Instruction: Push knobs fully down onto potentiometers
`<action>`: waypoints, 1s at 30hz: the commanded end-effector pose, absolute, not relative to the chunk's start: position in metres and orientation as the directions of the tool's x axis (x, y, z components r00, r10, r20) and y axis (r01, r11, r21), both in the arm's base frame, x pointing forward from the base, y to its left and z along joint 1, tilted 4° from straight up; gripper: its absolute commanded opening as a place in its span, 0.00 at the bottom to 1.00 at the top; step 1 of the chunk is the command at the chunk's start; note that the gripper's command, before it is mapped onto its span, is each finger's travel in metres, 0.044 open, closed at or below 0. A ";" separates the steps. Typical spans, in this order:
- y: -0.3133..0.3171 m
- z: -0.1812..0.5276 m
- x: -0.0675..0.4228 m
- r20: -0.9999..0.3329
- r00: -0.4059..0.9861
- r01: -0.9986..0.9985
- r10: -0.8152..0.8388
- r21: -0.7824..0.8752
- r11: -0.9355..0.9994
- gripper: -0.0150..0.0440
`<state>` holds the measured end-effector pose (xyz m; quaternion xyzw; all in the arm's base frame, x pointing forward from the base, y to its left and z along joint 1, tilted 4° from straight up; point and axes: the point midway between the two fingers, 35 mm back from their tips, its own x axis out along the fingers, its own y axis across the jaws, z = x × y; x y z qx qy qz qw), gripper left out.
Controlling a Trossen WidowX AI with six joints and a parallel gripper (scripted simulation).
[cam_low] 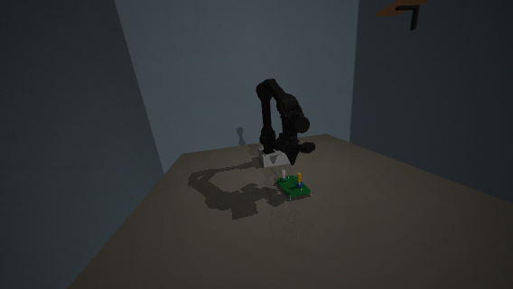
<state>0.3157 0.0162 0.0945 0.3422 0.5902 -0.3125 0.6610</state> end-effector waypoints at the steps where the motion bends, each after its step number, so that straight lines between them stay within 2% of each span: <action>1: 0.017 0.095 0.319 -0.995 0.101 0.895 -0.018 0.083 0.438 0.25; 15: 0.021 0.101 0.329 -0.995 0.093 0.995 -0.025 0.094 -0.034 0.25; 30: 0.027 0.106 0.338 -0.996 0.086 0.845 -0.032 0.090 -0.527 0.25</action>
